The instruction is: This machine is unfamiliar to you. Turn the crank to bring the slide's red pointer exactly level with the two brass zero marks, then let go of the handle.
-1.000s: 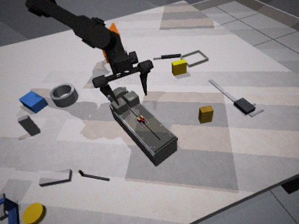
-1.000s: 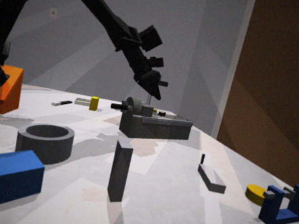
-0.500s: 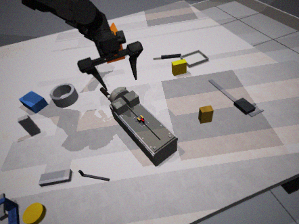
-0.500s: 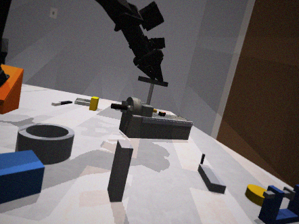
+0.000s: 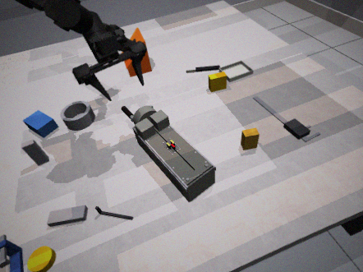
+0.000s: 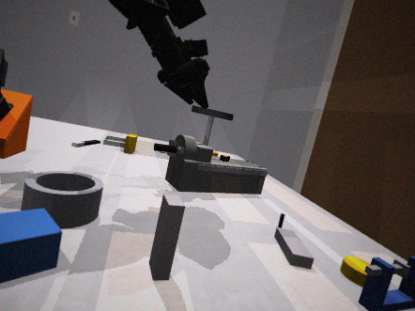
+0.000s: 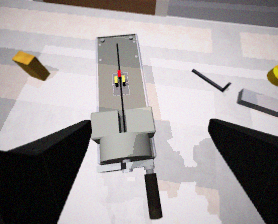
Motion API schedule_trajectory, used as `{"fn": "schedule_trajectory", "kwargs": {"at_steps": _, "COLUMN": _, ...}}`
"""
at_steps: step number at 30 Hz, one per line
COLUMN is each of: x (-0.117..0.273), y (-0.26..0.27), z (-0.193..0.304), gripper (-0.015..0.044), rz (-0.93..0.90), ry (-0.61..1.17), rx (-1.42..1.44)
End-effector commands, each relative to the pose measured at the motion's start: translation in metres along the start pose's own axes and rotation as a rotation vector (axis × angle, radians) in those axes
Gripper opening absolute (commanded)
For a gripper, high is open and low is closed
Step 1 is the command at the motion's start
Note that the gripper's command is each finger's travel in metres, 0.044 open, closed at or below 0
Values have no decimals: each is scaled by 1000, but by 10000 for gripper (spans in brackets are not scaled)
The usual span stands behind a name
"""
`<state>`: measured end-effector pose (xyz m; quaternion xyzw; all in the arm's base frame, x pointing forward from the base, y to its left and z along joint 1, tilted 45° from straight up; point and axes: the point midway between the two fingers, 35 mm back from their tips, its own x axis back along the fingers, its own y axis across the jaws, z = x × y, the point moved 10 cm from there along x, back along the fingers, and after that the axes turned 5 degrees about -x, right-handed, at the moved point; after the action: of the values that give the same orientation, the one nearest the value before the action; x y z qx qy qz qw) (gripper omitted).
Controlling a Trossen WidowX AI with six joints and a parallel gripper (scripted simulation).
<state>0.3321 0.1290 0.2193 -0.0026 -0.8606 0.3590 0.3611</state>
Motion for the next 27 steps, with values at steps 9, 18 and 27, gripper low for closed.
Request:
{"fn": "schedule_trajectory", "kwargs": {"at_steps": 9, "x": 25, "y": -14, "z": 32, "gripper": 440, "rz": -44, "ry": 4, "rx": 98}}
{"fn": "schedule_trajectory", "kwargs": {"at_steps": 18, "x": -4, "y": -18, "z": 57, "gripper": 440, "rz": -44, "ry": 5, "rx": 97}}
{"fn": "schedule_trajectory", "kwargs": {"at_steps": 27, "x": -23, "y": -21, "z": 79, "gripper": 440, "rz": -41, "ry": 4, "rx": 99}}
